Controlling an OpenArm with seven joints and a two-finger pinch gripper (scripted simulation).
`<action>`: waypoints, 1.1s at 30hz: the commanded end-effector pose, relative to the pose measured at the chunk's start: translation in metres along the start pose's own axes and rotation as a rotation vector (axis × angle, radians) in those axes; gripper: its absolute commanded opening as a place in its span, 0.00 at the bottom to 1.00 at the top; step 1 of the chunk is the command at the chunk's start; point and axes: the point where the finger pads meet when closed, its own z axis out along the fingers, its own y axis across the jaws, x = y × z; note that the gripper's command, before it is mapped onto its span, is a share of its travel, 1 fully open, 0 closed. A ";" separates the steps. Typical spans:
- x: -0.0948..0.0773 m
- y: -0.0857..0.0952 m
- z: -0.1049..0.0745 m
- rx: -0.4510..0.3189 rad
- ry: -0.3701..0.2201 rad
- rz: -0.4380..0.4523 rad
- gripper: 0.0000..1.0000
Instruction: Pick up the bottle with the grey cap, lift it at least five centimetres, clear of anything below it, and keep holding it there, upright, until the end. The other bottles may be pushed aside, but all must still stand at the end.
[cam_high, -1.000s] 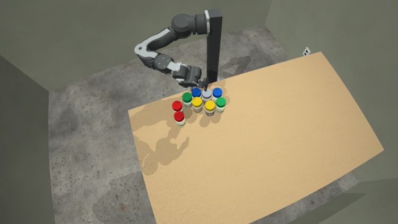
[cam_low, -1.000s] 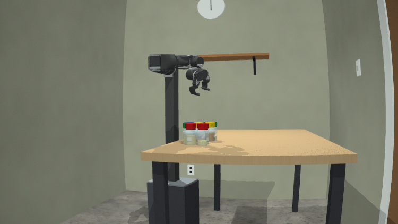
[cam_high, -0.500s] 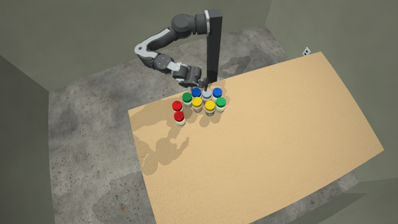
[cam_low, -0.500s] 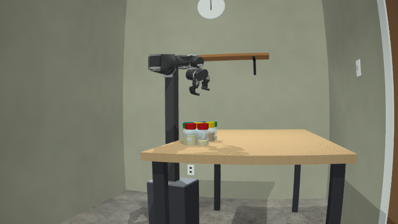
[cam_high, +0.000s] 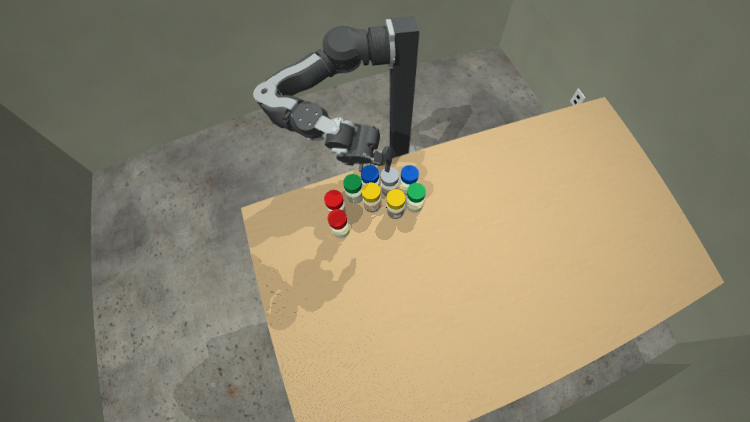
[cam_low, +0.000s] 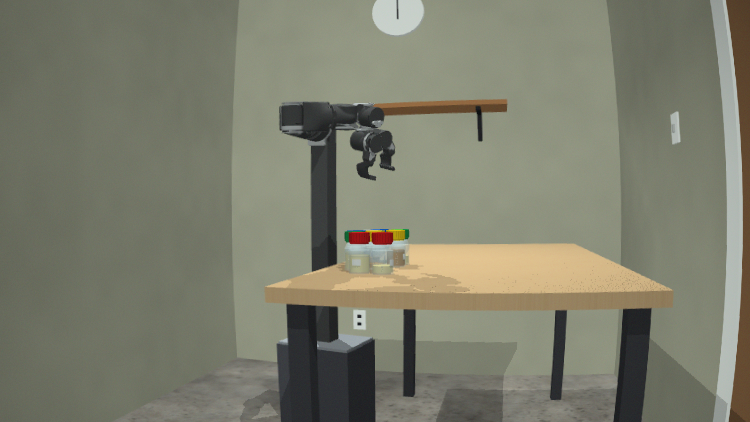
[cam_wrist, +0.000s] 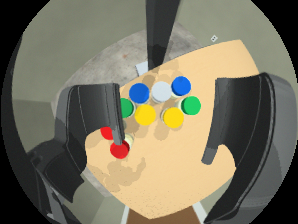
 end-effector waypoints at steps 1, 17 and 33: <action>0.000 0.001 -0.001 -0.002 -0.002 -0.001 0.45; -0.021 -0.004 0.007 0.093 -0.071 0.055 0.45; -0.057 -0.012 0.019 0.258 -0.201 0.153 0.45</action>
